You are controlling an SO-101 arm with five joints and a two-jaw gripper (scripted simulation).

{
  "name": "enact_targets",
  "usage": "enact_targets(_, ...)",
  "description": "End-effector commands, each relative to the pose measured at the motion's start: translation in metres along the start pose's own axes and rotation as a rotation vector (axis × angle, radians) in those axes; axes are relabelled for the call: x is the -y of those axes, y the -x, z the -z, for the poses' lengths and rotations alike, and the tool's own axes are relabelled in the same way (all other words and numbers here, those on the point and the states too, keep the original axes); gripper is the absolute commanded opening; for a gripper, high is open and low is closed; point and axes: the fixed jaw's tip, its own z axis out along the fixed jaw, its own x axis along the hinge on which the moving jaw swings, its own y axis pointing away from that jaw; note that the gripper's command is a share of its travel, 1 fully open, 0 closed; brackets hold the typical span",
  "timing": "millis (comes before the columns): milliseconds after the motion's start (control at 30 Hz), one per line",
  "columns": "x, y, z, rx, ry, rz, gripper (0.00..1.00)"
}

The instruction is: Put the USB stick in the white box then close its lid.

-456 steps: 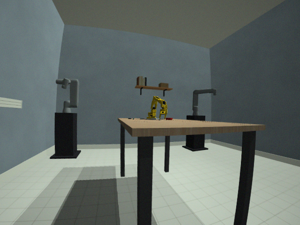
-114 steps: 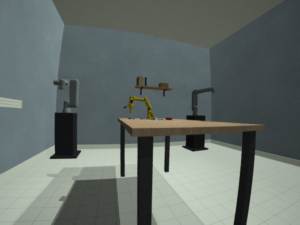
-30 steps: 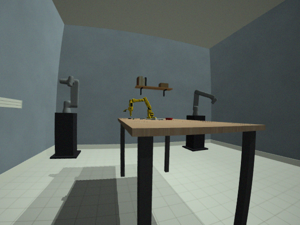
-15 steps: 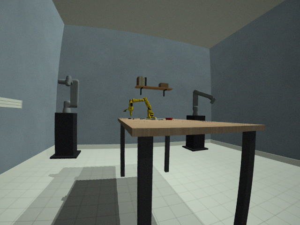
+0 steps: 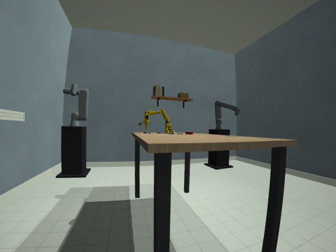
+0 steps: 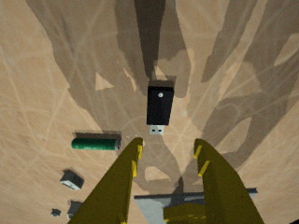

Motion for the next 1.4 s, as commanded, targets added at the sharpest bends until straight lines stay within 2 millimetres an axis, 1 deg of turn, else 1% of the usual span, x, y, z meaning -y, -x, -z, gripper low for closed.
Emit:
enact_targets(0, 0.0006, 0.0002, -0.0003, 0.01, 0.004, 0.003, 0.2)
enact_targets(500, 0.0006, 0.0001, -0.0062, 0.01, 0.004, 0.003, 0.2)
enact_targets(900, 0.0006, 0.0001, -0.007, 0.01, 0.004, 0.003, 0.2)
enact_targets(1367, 0.0001, 0.001, -0.0001, 0.01, 0.004, 0.003, 0.2)
